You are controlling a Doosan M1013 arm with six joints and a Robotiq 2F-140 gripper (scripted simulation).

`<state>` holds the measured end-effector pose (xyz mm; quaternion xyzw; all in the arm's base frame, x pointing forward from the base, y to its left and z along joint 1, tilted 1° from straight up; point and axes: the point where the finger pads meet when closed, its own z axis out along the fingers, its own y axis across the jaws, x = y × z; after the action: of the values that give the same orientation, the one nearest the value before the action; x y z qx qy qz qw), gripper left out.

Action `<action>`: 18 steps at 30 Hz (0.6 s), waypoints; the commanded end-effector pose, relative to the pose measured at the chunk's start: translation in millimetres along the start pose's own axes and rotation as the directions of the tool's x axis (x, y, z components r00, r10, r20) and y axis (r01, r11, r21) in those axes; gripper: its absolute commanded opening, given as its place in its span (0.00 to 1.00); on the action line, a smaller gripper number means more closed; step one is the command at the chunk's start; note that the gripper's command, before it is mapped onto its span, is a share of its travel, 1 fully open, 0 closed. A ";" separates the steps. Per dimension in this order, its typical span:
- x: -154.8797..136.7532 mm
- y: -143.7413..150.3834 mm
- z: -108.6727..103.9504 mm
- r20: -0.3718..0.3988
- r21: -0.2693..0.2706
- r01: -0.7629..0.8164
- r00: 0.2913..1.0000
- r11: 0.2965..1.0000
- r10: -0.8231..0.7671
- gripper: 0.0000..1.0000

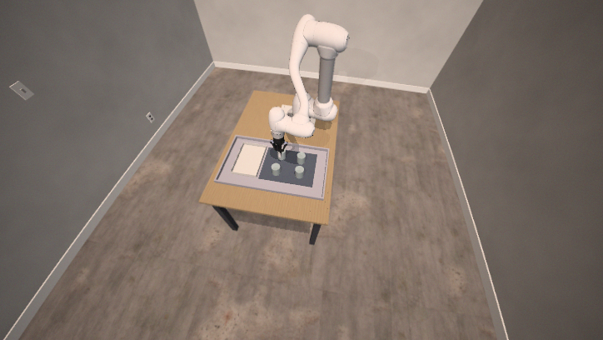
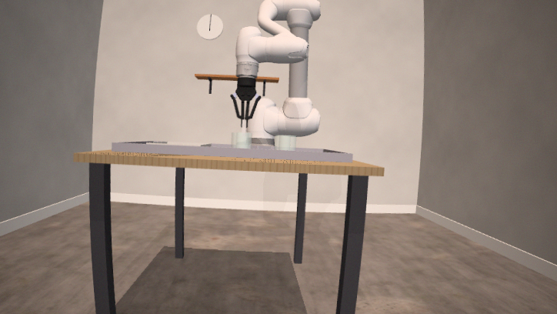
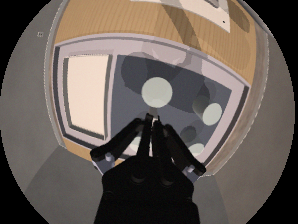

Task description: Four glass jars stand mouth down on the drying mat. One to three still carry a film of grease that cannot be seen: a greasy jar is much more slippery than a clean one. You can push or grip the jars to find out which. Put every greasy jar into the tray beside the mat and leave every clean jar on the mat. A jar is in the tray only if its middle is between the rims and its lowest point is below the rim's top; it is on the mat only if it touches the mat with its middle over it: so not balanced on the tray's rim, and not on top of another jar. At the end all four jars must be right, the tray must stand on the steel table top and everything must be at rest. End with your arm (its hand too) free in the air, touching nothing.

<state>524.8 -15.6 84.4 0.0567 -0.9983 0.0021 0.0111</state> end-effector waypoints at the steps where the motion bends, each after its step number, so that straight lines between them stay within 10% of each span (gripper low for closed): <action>1: 0.4 0.1 -0.2 0.000 0.000 0.000 1.000 1.000 0.000 0.00; 18: 2.4 0.1 -1.8 0.000 0.000 0.000 1.000 1.000 0.000 0.00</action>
<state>522.7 -15.9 86.2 0.0567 -0.9983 0.0021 0.0111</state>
